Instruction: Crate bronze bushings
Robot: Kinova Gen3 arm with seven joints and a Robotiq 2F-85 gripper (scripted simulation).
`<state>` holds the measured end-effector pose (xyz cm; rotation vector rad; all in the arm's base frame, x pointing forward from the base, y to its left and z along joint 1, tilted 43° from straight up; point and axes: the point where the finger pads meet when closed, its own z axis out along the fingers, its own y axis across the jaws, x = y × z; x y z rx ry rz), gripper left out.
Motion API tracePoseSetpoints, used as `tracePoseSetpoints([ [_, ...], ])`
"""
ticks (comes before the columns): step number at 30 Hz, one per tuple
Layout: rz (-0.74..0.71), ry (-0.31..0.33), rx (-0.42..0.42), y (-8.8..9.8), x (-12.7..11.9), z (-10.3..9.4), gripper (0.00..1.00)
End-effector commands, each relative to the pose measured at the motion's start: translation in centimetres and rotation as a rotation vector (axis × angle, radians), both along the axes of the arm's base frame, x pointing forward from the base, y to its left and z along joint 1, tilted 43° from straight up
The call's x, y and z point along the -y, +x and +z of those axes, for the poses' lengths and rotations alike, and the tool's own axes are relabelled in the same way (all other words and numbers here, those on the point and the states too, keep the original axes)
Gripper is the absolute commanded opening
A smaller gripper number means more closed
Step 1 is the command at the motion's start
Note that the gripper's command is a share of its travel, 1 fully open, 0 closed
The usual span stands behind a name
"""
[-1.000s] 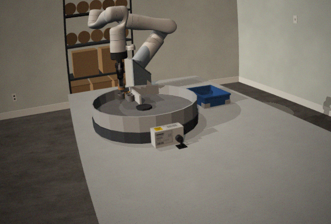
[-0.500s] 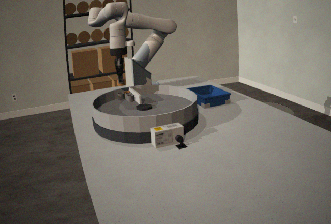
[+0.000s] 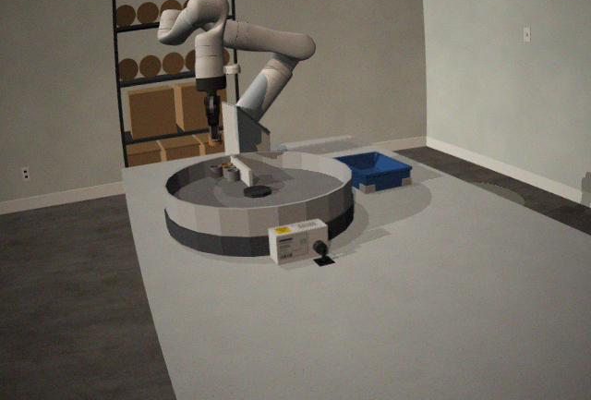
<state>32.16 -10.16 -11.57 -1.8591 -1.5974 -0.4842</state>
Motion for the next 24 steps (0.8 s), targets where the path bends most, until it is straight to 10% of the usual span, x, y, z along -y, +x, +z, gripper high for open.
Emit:
tracePoseSetpoints([
  [1,-0.001,-0.002,0.001,0.0,0.1,0.0,0.00],
  [7,-0.001,-0.002,0.001,0.0,-3.8,3.6,0.00],
  [19,-0.001,-0.002,0.001,0.0,-3.8,3.6,0.00],
  [24,-0.001,-0.001,0.001,-0.1,-7.8,7.2,0.00],
])
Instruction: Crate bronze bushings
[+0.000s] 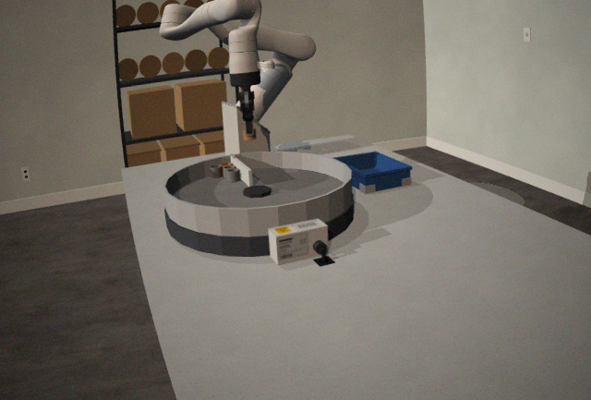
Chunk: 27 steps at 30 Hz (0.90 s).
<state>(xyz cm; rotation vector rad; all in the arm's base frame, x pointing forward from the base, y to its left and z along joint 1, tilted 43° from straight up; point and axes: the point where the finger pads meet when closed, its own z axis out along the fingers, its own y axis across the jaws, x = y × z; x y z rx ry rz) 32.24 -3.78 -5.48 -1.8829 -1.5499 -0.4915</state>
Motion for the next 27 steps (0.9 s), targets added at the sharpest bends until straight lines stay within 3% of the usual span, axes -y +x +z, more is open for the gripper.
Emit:
tracePoseSetpoints([
  [1,0.035,-0.012,0.017,-0.2,-1.4,1.1,0.00],
  [12,0.035,-0.012,0.017,-0.2,-1.4,1.1,0.00],
  [17,0.035,-0.011,0.017,-0.3,-5.3,4.7,0.00],
  [27,0.035,-0.011,0.017,-0.3,-5.3,4.7,0.00],
])
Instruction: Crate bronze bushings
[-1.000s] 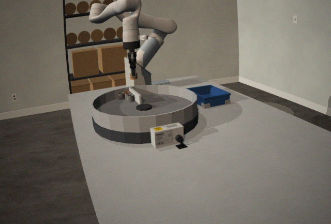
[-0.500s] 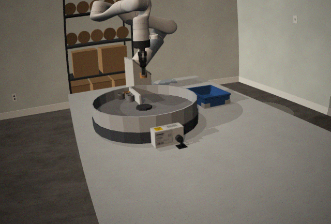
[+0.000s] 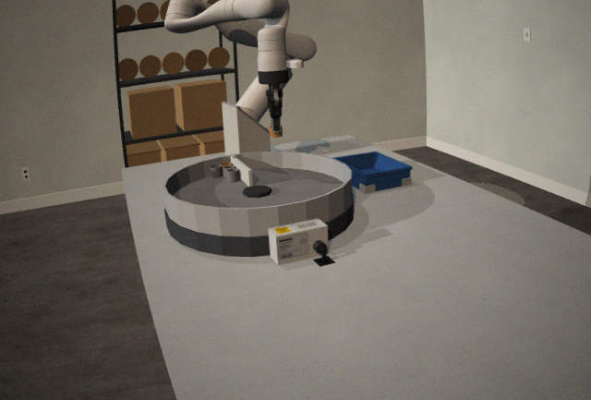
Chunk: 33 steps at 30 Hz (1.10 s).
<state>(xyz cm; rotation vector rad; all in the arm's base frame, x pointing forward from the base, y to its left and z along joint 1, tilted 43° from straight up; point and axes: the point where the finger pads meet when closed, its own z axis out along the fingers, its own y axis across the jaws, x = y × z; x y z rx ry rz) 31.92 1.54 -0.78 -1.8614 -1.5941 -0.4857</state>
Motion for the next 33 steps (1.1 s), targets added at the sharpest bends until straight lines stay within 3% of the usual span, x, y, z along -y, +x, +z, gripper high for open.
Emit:
tracePoseSetpoints([
  [1,0.001,-0.002,0.001,0.0,0.0,0.0,0.00],
  [2,0.001,-0.002,0.001,0.0,0.0,0.0,0.00],
  [7,0.000,-0.001,0.001,0.0,-3.9,3.6,0.00],
  [19,0.000,-0.001,0.001,0.0,-3.9,3.6,0.00],
  [24,-0.001,-0.001,0.001,-0.1,-7.8,7.2,0.00],
  [33,-0.001,-0.001,0.001,-0.1,-7.8,7.2,0.00],
])
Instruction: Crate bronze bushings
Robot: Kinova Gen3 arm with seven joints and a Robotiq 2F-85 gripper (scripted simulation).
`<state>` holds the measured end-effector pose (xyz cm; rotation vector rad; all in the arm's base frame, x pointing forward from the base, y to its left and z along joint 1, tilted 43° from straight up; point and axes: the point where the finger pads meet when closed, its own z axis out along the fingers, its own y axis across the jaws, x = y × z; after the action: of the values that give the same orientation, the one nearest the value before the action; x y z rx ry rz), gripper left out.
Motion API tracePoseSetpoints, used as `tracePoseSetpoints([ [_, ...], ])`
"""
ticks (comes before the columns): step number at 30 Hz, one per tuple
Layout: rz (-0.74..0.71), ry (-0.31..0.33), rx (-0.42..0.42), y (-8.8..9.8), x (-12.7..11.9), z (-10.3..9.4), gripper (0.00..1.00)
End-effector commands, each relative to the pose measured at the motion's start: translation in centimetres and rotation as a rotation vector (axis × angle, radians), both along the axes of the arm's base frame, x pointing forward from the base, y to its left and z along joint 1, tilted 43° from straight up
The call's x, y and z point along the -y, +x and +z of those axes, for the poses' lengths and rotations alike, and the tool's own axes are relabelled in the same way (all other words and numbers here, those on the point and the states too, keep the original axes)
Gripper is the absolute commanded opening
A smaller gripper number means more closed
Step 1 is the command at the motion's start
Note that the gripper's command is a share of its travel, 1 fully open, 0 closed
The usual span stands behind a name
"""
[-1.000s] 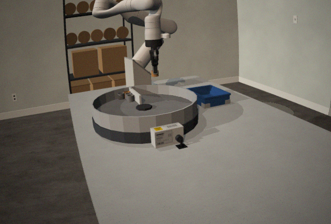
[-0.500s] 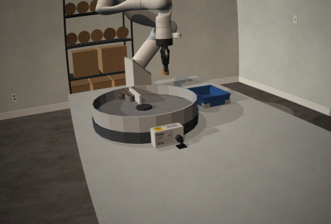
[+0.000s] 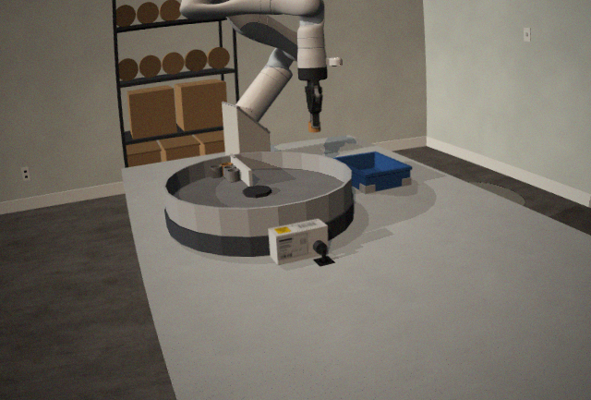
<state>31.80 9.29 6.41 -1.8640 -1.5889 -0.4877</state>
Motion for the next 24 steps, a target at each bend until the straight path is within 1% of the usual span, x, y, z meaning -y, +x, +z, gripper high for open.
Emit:
tracePoseSetpoints([
  [1,0.003,-0.002,0.002,0.0,0.0,0.0,0.00],
  [3,0.003,-0.002,0.002,0.0,0.0,0.0,0.00],
  [8,0.001,-0.002,0.001,0.0,-3.9,3.6,0.00],
  [20,0.001,-0.002,0.001,0.0,-3.9,3.6,0.00],
  [24,0.000,-0.001,0.001,-0.1,-7.0,6.5,0.00],
])
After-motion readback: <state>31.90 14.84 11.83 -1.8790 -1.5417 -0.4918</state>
